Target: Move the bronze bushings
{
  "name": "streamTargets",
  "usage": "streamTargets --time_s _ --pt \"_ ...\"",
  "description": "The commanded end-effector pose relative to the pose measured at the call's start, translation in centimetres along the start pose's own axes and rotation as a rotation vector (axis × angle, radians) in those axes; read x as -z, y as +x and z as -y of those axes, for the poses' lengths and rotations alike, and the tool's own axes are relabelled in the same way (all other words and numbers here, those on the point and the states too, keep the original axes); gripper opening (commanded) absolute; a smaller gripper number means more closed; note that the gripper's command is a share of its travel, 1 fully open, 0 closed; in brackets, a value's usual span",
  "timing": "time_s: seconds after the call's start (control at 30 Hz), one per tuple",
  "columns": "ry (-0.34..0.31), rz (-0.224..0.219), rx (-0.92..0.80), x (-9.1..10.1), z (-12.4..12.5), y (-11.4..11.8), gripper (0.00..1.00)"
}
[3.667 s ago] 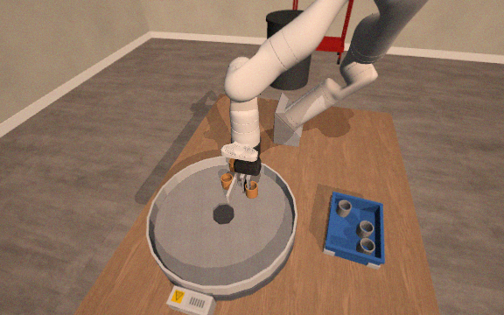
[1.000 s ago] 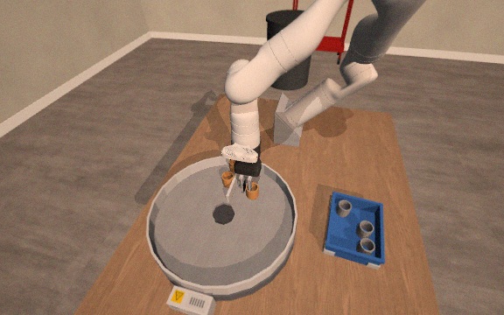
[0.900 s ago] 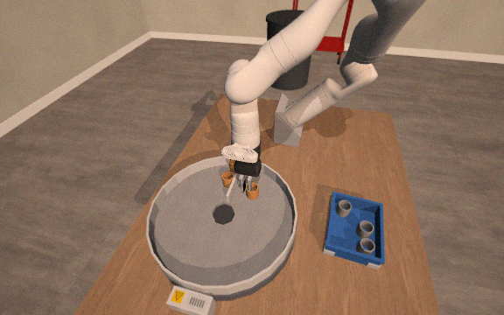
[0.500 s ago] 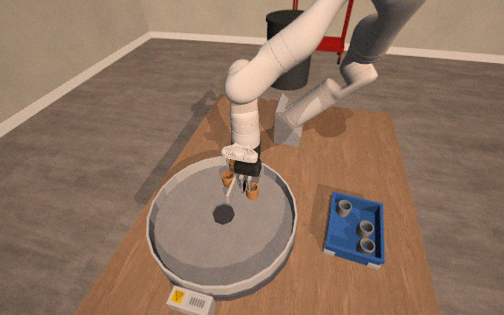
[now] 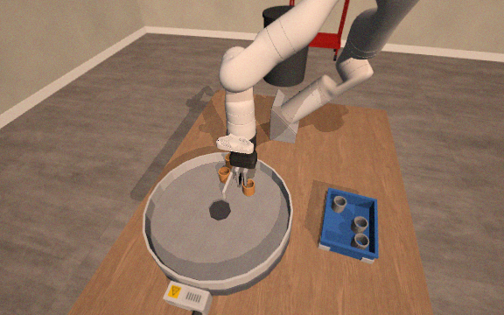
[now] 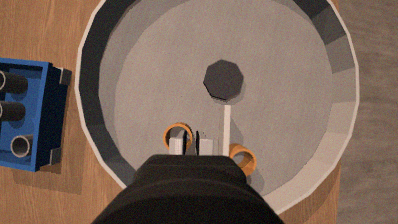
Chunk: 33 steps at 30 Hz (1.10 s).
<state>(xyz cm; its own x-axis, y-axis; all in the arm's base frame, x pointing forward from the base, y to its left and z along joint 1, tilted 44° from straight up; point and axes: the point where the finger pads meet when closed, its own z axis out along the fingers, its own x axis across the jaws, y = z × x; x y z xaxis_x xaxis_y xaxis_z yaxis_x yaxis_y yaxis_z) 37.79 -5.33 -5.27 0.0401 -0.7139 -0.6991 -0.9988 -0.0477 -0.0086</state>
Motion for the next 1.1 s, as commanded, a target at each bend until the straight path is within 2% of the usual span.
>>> streamTargets --time_s 0.0,0.17,1.07 --pt "0.002 -0.007 -0.001 1.3 0.1 0.2 0.38" --pt "0.002 -0.007 -0.001 2.6 0.1 0.2 0.38" --pt "0.000 -0.004 -0.005 2.6 -0.1 0.1 0.38"
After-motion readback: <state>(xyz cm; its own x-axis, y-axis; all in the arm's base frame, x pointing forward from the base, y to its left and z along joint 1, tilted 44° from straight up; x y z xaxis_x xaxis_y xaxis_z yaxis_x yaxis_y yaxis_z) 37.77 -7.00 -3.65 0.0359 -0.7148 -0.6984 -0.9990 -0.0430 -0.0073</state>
